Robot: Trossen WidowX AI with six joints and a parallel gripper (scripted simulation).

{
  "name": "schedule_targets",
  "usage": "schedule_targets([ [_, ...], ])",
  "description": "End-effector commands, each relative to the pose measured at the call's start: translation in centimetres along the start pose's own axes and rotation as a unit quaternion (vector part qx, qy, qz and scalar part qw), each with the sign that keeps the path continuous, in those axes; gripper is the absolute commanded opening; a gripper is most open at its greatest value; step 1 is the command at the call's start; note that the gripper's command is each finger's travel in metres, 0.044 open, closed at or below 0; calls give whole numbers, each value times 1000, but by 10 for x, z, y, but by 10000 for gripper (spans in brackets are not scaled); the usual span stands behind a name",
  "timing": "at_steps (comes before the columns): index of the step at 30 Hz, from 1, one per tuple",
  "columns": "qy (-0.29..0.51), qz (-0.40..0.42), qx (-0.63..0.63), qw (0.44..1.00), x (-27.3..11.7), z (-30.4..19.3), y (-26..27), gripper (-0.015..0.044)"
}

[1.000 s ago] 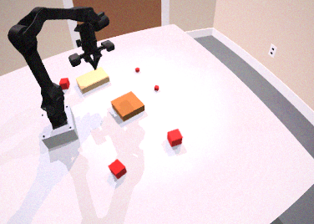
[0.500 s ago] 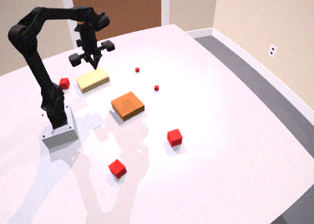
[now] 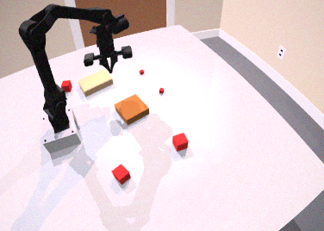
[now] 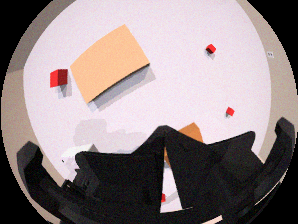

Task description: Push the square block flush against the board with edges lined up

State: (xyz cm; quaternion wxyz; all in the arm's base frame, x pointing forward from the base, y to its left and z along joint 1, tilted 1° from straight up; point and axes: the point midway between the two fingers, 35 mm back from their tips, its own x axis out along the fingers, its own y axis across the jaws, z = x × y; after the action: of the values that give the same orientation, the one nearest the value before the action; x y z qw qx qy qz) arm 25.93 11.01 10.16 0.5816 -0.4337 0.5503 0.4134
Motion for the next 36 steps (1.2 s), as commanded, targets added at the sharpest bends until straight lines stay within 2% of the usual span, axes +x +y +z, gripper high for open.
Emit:
schedule_targets([
  [1, 1, -1, 76, 997, 6, -6, -19, 0],
  [15, 2, -1, 310, 951, 28, -37, -75, 0],
  [29, 2, -2, 525, 851, 55, -83, -126, 0],
  [36, 2, -2, 546, 837, 58, -89, -130, 0],
])
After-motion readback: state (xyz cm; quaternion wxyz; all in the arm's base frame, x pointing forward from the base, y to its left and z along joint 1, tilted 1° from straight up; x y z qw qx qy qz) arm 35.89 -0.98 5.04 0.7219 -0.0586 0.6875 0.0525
